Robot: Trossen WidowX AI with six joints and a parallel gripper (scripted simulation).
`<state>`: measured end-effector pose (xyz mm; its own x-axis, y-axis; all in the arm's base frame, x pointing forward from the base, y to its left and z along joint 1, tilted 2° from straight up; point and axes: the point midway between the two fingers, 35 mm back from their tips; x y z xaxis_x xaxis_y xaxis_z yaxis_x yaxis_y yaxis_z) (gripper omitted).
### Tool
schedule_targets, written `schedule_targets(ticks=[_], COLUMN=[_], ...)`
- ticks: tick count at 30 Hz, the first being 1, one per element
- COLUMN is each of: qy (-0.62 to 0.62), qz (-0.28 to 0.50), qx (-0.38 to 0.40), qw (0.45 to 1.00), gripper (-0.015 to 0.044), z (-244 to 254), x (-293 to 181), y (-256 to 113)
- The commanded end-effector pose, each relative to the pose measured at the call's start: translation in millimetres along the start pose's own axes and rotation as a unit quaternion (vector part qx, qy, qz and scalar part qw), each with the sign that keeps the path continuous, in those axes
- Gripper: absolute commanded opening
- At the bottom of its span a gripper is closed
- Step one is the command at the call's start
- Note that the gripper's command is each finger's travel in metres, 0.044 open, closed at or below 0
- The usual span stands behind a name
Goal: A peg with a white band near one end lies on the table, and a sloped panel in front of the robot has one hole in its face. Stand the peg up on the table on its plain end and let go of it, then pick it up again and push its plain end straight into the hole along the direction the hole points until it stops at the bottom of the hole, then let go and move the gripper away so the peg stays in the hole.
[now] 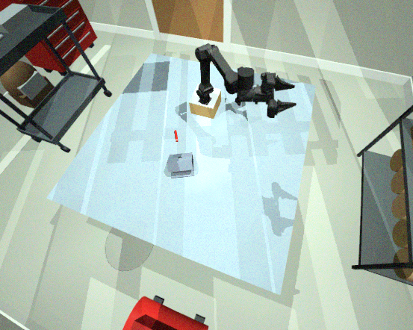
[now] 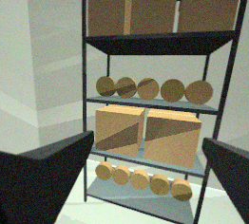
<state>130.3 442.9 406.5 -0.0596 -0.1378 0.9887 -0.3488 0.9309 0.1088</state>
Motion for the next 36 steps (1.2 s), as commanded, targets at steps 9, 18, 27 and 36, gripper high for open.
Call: schedule_targets(ticks=[9, 18, 27, 36], qy=[0.176, 0.295, 0.404, 0.502], qz=[0.049, 0.065, 0.067, 0.055], qx=[-0.114, -0.201, -0.288, -0.372], qw=[0.977, 0.932, 0.865, 0.779], gripper=[0.044, 0.044, 0.044, 0.044], z=[-56, -90, -118, -138], x=[-48, -81, -114, -146], y=[-37, -73, -114, -161])
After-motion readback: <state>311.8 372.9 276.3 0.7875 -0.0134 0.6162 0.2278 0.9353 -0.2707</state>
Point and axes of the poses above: the point midway between the two fingers, 35 mm back from their tips, its own y axis out along the fingers, its own z axis across the jaws, x = y × z, and after that the axes turned 1 degree about -y, right-handed
